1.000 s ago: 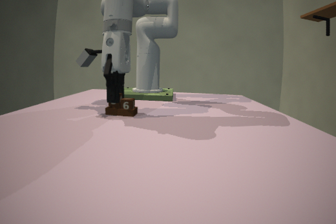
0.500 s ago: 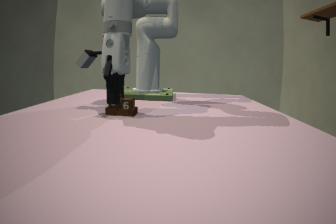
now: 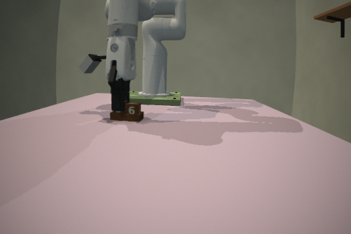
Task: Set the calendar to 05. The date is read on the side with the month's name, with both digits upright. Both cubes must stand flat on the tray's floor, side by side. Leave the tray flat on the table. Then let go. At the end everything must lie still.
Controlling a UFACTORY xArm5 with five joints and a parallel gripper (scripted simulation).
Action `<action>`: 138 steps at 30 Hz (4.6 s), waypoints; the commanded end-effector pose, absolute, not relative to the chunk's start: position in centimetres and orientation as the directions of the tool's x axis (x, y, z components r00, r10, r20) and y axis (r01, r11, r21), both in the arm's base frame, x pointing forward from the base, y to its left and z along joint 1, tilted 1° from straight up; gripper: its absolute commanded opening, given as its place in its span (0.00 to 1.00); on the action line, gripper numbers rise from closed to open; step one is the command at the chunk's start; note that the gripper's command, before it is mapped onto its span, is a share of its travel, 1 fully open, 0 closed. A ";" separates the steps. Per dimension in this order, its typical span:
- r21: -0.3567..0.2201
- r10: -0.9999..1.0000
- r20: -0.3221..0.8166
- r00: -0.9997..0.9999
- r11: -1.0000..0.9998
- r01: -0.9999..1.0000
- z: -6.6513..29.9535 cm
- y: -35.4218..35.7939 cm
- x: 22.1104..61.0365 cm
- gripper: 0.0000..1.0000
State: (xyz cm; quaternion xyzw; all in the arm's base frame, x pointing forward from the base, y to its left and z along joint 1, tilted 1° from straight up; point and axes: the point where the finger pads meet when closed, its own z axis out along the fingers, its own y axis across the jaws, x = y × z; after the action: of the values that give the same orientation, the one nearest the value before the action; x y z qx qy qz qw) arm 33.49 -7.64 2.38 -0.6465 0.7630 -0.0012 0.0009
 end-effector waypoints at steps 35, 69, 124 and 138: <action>-0.006 -0.986 0.000 -0.164 0.164 -0.986 2.3 -7.7 33.6 0.27; -0.006 -0.986 0.000 -0.164 0.164 -0.986 2.3 -7.7 33.6 0.27; -0.006 -0.986 0.000 -0.164 0.164 -0.986 4.6 -7.7 33.6 0.47; -0.006 -0.986 0.000 -0.164 0.164 -0.986 10.4 -7.6 33.6 0.47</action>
State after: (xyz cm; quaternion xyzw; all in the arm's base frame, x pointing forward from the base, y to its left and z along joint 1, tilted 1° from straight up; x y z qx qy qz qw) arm 33.65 -7.61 9.21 -0.6465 0.7629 -0.0029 0.0021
